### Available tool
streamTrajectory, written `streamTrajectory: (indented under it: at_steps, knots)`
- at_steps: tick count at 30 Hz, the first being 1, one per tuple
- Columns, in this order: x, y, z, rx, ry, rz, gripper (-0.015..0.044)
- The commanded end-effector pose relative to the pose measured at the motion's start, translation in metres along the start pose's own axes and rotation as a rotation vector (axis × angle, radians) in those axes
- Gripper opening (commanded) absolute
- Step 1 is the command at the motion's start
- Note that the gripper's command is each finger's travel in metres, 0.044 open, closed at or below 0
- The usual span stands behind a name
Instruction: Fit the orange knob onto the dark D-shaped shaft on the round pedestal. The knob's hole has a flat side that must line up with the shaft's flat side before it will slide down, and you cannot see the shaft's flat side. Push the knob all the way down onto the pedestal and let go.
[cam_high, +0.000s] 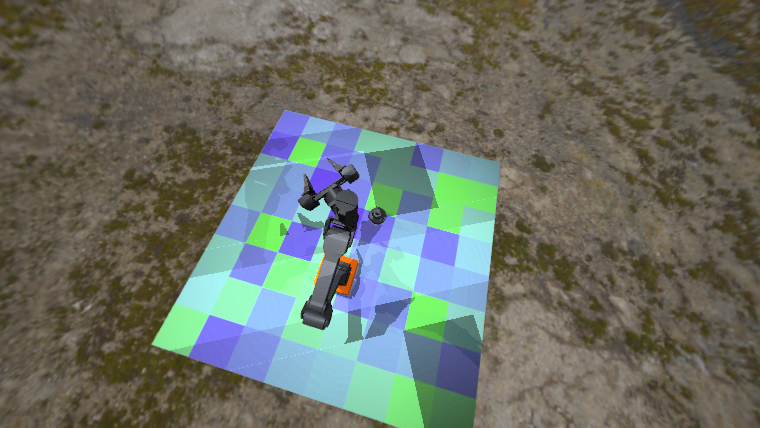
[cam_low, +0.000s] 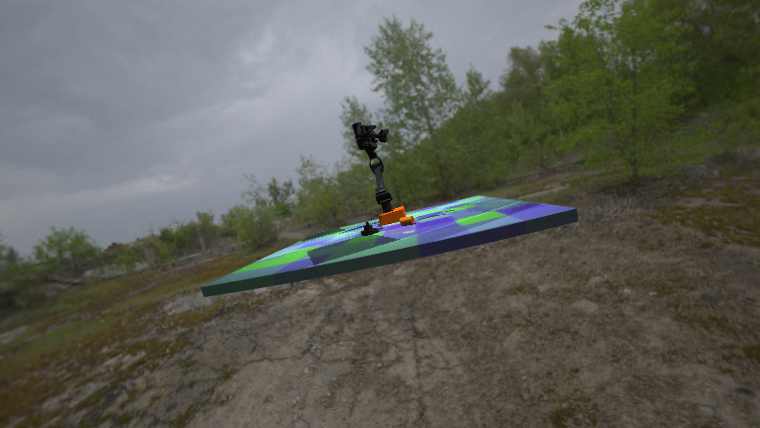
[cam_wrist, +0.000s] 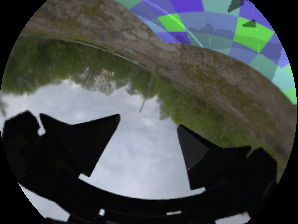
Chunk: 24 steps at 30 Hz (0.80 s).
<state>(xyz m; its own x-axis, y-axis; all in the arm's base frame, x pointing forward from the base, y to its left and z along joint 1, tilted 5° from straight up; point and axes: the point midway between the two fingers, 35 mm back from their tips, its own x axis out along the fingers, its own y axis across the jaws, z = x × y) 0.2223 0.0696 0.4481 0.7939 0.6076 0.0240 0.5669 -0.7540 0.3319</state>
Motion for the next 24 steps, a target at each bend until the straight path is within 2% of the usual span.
streamTrajectory:
  at_steps: [1, 2, 9, 19, 24]
  knots:
    - [0.001, 0.001, 0.001, -0.011, -0.005, 0.001, 0.0426]
    - [0.005, 0.004, 0.006, -0.044, -0.02, 0.003, 0.044]
    - [0.051, 0.03, 0.077, -0.524, -0.251, -0.067, 0.044]
    - [0.091, 0.034, 0.163, -0.984, -0.458, -0.314, 0.044]
    - [0.103, 0.028, 0.202, -1.247, -0.507, -0.516, 0.044]
